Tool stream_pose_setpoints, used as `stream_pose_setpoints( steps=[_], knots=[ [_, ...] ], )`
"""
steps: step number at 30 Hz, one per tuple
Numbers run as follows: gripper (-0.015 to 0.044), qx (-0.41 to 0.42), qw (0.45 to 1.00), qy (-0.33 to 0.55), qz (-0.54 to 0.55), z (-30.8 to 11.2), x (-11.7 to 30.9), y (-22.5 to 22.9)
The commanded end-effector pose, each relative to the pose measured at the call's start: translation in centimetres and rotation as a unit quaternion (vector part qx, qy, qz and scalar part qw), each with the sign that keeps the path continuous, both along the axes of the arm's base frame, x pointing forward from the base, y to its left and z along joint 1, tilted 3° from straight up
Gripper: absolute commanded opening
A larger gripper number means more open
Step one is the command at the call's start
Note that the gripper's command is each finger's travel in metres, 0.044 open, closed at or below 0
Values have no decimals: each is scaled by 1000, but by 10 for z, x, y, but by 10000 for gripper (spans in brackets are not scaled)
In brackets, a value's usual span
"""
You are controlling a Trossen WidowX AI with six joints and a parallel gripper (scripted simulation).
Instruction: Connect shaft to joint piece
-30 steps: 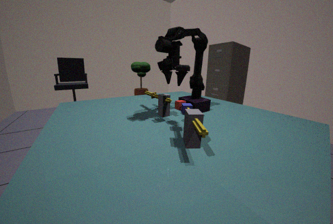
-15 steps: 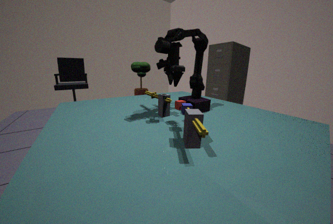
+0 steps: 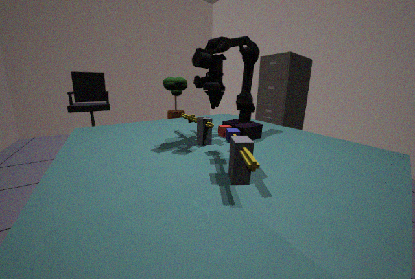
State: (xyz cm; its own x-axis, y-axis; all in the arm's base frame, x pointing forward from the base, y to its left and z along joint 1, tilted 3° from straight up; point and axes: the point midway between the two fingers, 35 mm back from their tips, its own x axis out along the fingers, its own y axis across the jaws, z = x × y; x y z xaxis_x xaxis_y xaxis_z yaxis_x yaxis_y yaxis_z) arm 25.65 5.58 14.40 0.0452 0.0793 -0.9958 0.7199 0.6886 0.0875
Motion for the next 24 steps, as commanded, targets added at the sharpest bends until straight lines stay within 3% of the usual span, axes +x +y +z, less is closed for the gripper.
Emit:
stream_pose_setpoints(
  steps=[1, 24],
  knots=[
    [440, 7, 999, 4, -52, -1, 0, 0],
    [440, 37, 920, 37, -389, -10, 0, -1]
  ],
)
